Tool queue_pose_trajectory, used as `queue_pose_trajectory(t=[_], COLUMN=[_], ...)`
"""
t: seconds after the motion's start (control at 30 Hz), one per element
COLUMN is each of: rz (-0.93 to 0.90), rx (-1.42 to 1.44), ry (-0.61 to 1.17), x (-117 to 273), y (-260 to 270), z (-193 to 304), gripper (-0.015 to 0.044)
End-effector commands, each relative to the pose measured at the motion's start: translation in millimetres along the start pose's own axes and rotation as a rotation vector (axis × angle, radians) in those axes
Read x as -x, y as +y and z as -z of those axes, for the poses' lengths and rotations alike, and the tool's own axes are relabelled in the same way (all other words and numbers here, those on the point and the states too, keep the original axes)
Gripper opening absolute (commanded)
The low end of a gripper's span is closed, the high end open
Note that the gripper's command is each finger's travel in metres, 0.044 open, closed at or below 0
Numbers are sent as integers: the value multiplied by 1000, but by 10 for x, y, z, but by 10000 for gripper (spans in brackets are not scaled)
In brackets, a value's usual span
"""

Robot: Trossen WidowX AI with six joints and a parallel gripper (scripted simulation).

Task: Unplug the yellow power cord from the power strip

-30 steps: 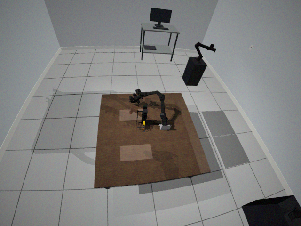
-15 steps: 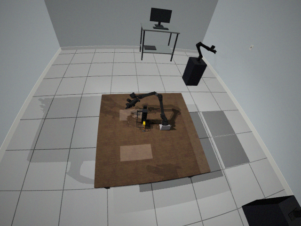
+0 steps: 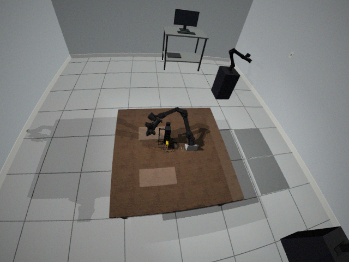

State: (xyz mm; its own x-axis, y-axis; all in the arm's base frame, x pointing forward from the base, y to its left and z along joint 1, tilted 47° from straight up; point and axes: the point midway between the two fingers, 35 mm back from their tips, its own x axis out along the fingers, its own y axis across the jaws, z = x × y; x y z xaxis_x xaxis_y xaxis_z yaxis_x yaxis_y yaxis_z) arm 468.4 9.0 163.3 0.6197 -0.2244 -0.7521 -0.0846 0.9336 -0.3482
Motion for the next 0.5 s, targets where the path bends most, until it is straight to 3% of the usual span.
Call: queue_pose_trajectory(t=[0.0, 0.3, 0.47], rz=[-44, -116, -109], rx=[176, 570, 822], ry=[49, 335, 516], x=[-3, 4, 40], y=[481, 1328, 1332], z=[100, 914, 1357], gripper=[160, 160, 160])
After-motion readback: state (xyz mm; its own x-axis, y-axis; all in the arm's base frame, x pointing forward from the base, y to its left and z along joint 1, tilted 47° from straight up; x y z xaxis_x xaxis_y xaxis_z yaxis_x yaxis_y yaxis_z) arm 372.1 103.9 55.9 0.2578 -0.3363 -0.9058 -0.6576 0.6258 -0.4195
